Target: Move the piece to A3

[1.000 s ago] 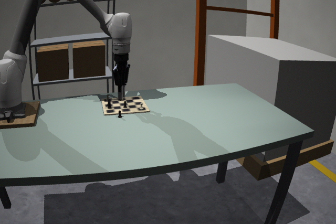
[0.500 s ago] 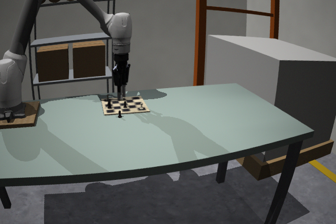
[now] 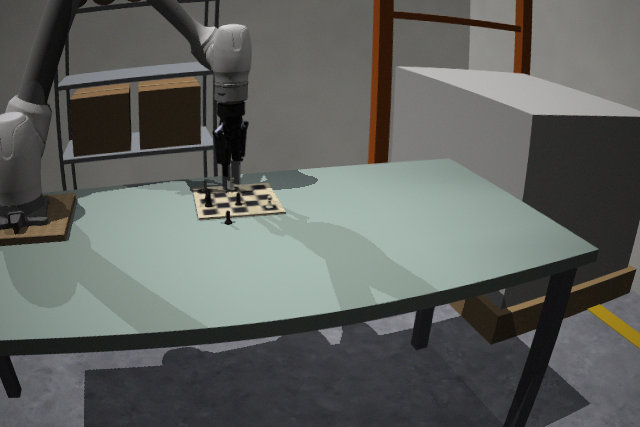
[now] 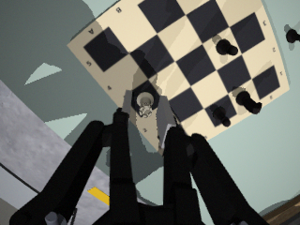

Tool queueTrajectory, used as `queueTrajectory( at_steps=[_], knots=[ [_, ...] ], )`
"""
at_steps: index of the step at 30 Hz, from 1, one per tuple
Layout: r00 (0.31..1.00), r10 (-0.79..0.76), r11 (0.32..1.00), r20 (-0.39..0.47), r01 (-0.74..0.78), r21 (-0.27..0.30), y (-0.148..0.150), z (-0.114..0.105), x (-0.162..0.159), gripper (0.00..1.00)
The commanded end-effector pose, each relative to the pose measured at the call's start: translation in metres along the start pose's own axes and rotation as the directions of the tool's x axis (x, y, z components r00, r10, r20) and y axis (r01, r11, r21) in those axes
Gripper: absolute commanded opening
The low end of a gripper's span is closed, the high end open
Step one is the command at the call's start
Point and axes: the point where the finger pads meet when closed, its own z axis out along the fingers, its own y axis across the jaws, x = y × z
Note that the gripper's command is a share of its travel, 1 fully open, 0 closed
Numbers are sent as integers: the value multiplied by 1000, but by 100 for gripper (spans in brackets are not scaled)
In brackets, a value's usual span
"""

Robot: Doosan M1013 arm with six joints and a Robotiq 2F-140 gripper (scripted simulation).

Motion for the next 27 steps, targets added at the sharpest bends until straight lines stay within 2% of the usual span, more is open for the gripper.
queueTrajectory(
  at_steps=[1, 6, 14, 16, 22, 27],
  knots=[
    [1000, 0, 1000, 0, 0, 0, 0, -1, 0, 22],
    [1000, 0, 1000, 0, 0, 0, 0, -10, 0, 22],
    [1000, 0, 1000, 0, 0, 0, 0, -48, 0, 22],
    [1000, 0, 1000, 0, 0, 0, 0, -48, 0, 22],
    [1000, 0, 1000, 0, 0, 0, 0, -78, 0, 22],
    [1000, 0, 1000, 0, 0, 0, 0, -89, 0, 22]
  ],
)
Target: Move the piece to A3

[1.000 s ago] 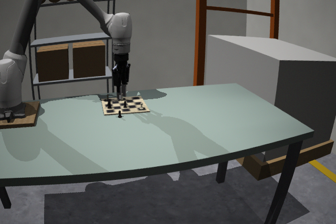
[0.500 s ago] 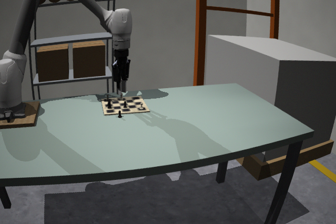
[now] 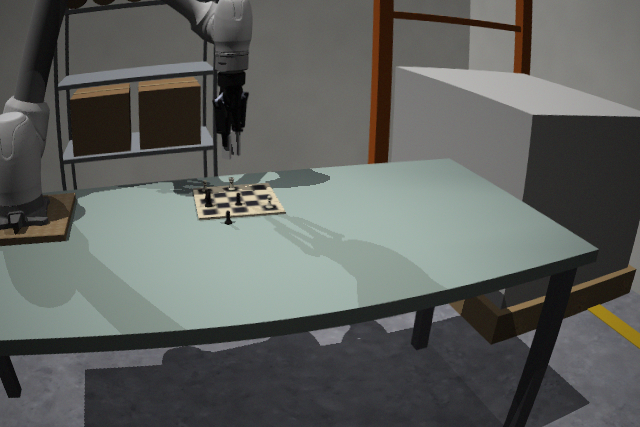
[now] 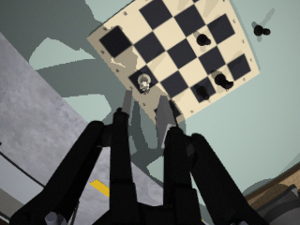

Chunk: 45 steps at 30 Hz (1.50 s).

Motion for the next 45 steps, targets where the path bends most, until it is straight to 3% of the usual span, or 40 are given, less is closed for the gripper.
queueTrajectory(
  at_steps=[1, 3, 4, 30, 45],
  knots=[
    [1000, 0, 1000, 0, 0, 0, 0, -7, 0, 22],
    [1000, 0, 1000, 0, 0, 0, 0, -8, 0, 22],
    [1000, 0, 1000, 0, 0, 0, 0, -8, 0, 100],
    [1000, 0, 1000, 0, 0, 0, 0, -10, 0, 100],
    [1000, 0, 1000, 0, 0, 0, 0, -49, 0, 100]
  ],
)
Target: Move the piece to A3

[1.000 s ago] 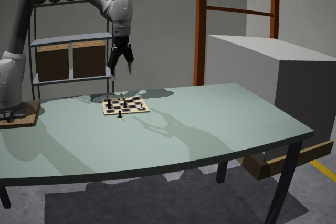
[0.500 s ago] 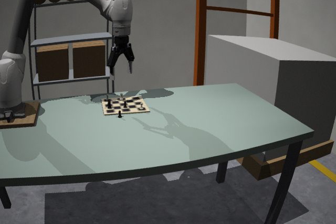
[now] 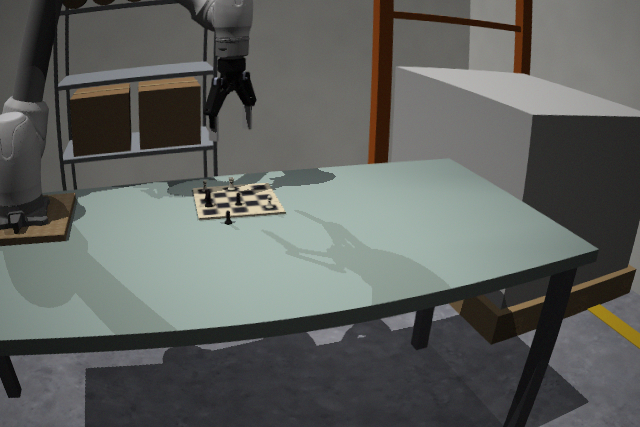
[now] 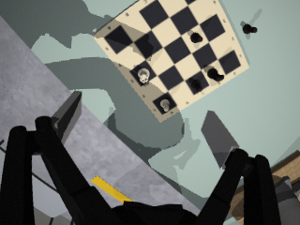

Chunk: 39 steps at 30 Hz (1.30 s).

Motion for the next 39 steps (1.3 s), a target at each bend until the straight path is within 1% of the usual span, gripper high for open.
queueTrajectory(
  at_steps=[1, 5, 9, 39],
  knots=[
    [1000, 0, 1000, 0, 0, 0, 0, -14, 0, 100],
    [1000, 0, 1000, 0, 0, 0, 0, -25, 0, 100],
    [1000, 0, 1000, 0, 0, 0, 0, -29, 0, 100],
    [1000, 0, 1000, 0, 0, 0, 0, -30, 0, 100]
  ],
)
